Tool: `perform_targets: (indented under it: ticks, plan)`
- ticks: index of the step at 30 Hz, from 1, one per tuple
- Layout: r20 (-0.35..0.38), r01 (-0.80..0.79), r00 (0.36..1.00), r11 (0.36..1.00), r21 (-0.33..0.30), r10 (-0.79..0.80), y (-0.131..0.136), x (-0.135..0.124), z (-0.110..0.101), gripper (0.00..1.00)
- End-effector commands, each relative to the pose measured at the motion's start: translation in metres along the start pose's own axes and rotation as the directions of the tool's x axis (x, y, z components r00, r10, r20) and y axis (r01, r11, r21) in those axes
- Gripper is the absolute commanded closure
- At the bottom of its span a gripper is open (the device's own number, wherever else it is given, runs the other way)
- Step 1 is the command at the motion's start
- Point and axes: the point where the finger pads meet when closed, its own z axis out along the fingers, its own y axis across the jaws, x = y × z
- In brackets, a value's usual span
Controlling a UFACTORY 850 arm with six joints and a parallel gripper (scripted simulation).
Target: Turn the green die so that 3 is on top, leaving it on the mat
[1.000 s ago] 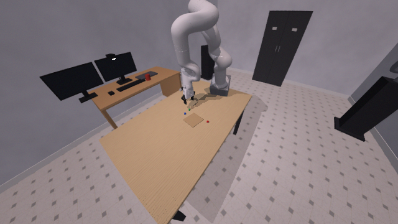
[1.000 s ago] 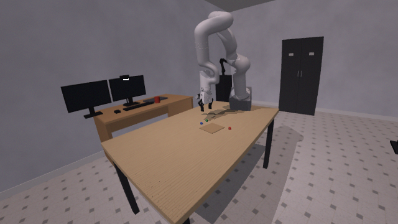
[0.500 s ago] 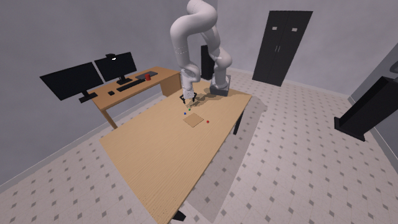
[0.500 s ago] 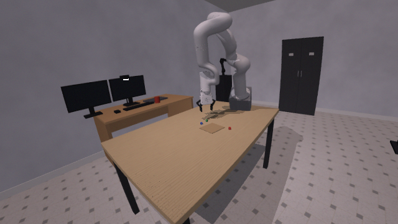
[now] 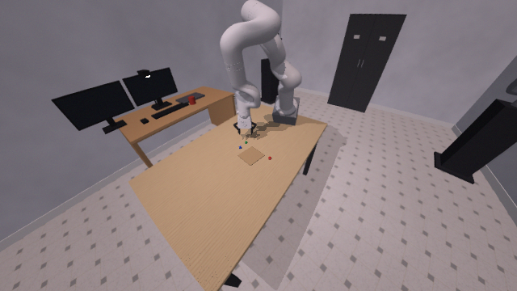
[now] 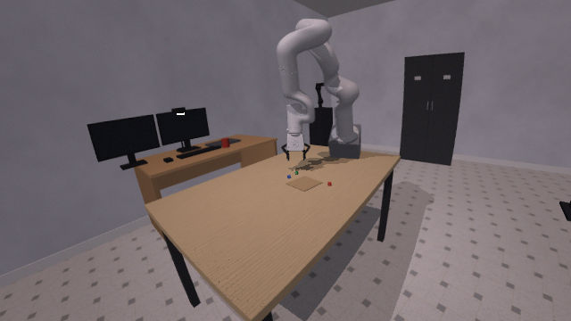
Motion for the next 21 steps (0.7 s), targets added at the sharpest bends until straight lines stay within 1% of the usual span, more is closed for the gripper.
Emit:
perform_targets:
  ticks: [1, 5, 11, 12, 21]
  plan:
    - [-0.005, -0.126, 0.992, 0.992, -0.016, 0.126, -0.0004, 0.0003, 0.0019, 0.0]
    - [-0.006, -0.171, 0.985, 0.985, -0.016, 0.171, -0.0003, 0.0005, 0.0027, 0.0]
    - [-0.006, -0.178, 0.984, 0.984, -0.016, 0.178, -0.0003, 0.0006, 0.0028, 0.0]
    - [-0.006, -0.178, 0.984, 0.984, -0.016, 0.178, -0.0003, 0.0006, 0.0028, 0.69]
    - [-0.006, -0.178, 0.984, 0.984, -0.016, 0.178, -0.0003, 0.0006, 0.0028, 0.69]
